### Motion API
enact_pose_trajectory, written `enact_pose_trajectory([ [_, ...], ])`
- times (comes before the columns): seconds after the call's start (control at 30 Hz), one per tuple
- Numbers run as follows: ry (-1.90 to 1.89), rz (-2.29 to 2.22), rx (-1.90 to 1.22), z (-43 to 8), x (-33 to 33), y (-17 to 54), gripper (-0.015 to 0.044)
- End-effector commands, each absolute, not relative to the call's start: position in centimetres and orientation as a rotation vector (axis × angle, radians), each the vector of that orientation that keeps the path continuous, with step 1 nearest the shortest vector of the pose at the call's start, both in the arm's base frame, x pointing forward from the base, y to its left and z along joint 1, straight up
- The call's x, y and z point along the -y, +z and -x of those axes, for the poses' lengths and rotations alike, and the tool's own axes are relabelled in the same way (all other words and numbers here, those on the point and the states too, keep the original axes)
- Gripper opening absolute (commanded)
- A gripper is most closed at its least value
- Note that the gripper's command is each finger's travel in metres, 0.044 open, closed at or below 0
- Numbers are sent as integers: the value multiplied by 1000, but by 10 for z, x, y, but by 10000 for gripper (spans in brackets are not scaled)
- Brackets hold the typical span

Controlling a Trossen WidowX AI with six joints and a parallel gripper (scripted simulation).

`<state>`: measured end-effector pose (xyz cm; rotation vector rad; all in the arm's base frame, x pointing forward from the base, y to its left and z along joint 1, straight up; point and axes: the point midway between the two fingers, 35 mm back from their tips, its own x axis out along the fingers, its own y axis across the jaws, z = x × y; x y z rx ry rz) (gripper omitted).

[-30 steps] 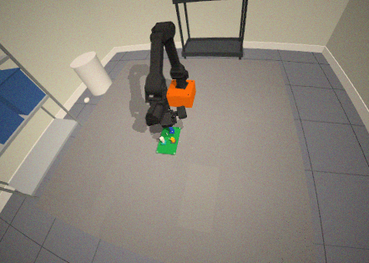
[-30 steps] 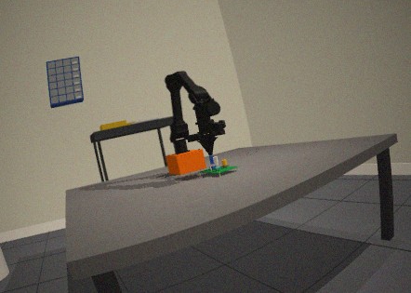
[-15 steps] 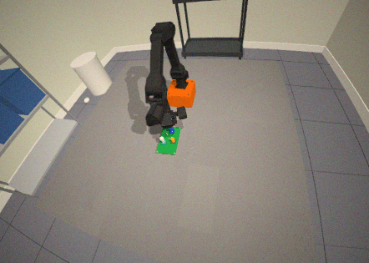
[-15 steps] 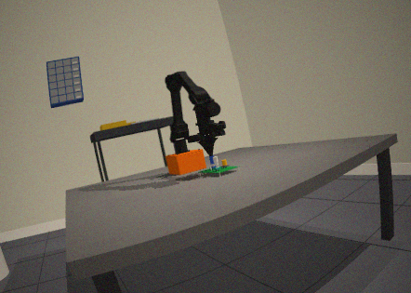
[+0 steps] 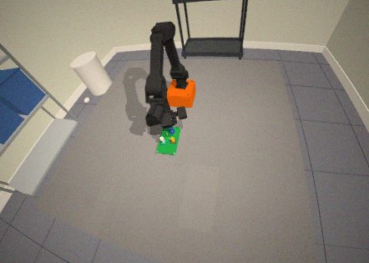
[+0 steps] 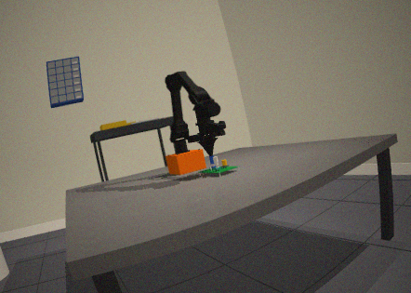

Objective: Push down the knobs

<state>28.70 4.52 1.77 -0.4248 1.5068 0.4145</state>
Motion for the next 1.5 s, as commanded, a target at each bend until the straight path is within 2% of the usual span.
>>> enact_pose_trajectory([
  [0.0, 414, 420, -1506, -287, -46, 16, 0],
  [1.47, 414, 420, -1506, -287, -46, 11, 0],
])
